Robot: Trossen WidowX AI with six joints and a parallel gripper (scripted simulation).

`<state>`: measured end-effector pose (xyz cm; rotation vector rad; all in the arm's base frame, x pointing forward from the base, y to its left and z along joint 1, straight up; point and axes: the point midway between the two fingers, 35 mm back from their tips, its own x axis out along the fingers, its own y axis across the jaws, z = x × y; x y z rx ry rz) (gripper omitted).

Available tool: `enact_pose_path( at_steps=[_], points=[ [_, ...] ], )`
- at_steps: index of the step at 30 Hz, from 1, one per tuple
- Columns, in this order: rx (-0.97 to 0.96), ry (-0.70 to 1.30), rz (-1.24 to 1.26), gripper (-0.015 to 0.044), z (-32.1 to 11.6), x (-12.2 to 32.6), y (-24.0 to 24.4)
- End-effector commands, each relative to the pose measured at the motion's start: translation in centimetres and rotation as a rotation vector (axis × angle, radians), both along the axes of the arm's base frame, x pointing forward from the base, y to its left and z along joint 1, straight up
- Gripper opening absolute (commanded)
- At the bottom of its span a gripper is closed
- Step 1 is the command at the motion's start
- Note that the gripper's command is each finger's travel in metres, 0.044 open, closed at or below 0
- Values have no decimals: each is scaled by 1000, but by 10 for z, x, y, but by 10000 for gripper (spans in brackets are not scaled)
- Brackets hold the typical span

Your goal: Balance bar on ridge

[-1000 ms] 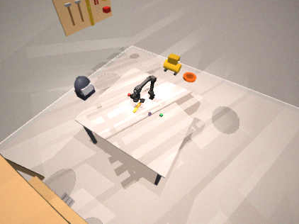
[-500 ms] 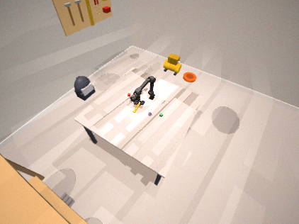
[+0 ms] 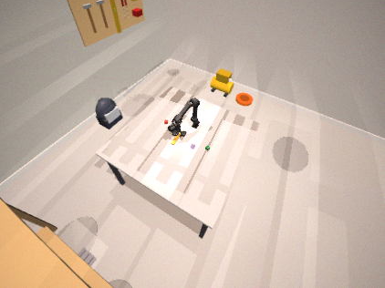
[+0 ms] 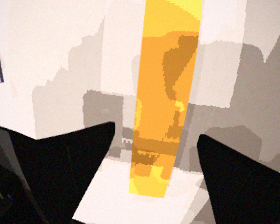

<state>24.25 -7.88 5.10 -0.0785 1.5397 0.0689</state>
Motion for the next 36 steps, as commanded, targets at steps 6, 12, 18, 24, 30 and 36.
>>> enact_pose_path(
  at_steps=[6,12,18,24,30,36],
  points=[
    [-3,7,5,315,-5,-2,0],
    [-3,7,5,315,-5,-2,0],
    [2,6,0,236,-4,-2,1],
    [2,6,0,137,-4,-2,1],
    [2,6,0,78,-4,-1,0],
    [1,6,1,0,9,1,0]
  ],
)
